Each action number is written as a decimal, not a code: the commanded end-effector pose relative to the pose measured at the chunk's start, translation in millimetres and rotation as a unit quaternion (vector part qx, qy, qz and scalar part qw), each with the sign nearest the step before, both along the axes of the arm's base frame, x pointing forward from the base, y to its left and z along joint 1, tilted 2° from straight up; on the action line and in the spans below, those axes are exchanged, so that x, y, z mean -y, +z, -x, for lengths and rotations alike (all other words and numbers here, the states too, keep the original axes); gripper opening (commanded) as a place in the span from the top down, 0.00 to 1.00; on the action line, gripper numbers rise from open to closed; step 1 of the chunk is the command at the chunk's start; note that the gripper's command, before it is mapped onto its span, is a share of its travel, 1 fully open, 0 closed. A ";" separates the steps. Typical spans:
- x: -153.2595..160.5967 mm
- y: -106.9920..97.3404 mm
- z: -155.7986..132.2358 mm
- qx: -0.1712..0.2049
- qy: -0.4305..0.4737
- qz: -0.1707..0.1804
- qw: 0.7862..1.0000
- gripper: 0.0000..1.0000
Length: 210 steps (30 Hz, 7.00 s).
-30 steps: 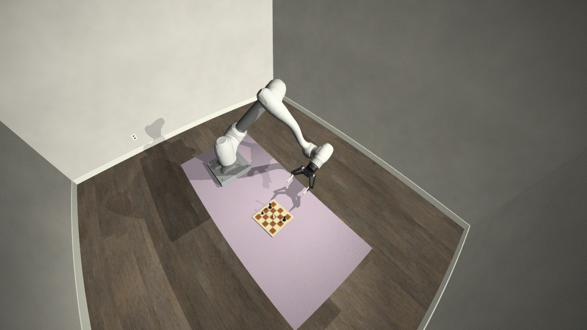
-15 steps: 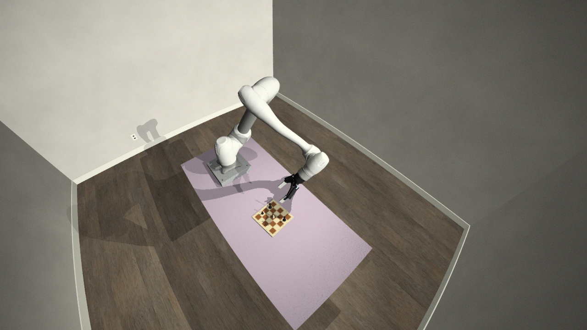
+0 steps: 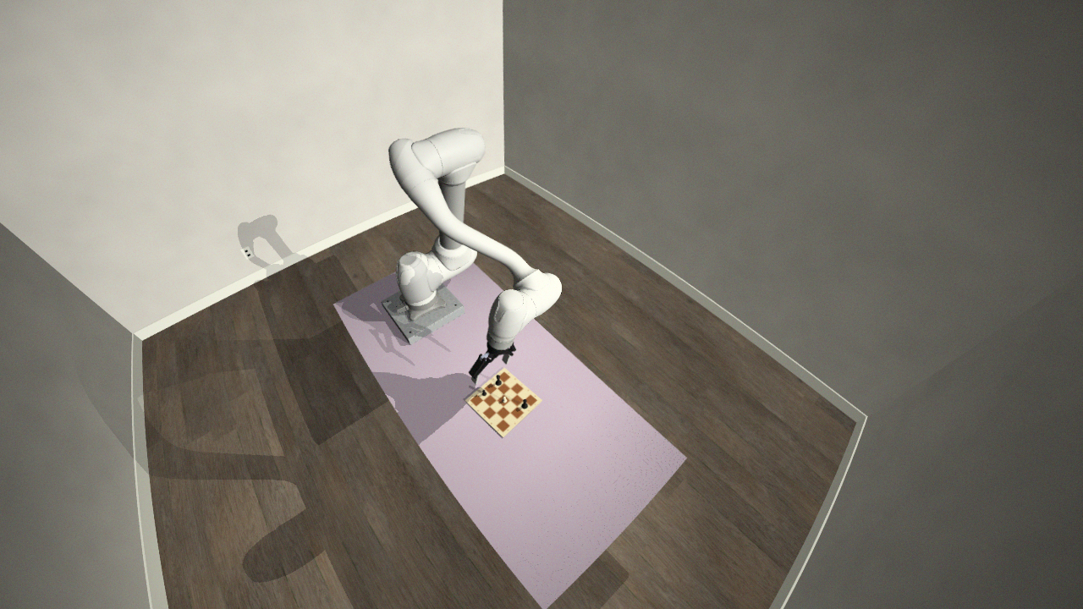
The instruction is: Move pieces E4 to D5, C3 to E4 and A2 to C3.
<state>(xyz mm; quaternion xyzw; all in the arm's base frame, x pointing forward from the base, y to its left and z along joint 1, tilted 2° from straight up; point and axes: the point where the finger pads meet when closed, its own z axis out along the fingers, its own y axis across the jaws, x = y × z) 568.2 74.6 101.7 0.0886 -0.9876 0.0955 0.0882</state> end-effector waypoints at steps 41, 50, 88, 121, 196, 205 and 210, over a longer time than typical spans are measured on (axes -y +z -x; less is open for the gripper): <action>37.6 -29.5 4.4 0.009 0.409 -0.109 0.906 0.00; 37.7 -34.2 4.7 -0.020 0.588 -0.121 0.800 0.00; 37.7 -34.3 4.7 -0.023 0.614 -0.127 0.779 0.80; 39.0 -64.3 5.5 -0.023 0.614 -0.127 0.779 0.80; 40.2 -91.8 6.3 -0.023 0.614 -0.127 0.779 0.80; 40.6 -105.1 6.7 -0.023 0.614 -0.127 0.779 0.80; 40.9 -114.1 7.0 -0.023 0.614 -0.127 0.779 0.80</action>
